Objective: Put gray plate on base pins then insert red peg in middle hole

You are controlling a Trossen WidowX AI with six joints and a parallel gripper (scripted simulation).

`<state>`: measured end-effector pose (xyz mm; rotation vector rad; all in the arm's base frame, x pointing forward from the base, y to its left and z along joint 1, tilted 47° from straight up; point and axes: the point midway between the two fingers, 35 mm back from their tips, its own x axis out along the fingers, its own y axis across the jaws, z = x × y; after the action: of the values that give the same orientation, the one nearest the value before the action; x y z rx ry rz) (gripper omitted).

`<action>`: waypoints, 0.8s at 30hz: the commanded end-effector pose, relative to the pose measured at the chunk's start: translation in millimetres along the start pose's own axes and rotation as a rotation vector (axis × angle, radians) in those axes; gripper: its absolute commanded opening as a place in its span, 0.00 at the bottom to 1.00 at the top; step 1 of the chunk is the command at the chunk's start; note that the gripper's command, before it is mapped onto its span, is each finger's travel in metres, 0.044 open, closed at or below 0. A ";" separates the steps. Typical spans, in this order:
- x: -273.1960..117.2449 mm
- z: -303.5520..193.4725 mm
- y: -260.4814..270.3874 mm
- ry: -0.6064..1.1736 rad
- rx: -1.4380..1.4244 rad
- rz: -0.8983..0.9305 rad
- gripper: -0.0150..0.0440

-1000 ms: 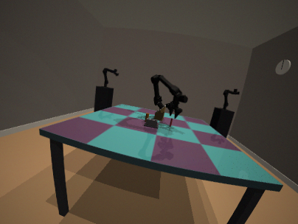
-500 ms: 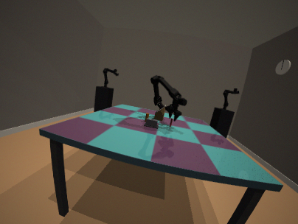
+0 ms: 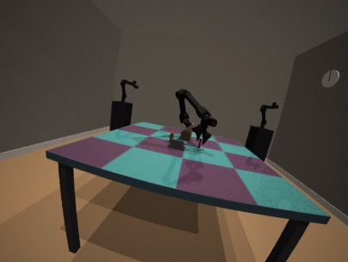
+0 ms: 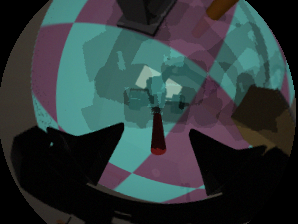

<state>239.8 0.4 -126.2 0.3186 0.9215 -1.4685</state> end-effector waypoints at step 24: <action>3.0 -0.2 -0.8 -0.005 -0.007 -0.001 0.25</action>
<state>238.3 -1.7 -128.4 0.3147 0.9224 -1.4690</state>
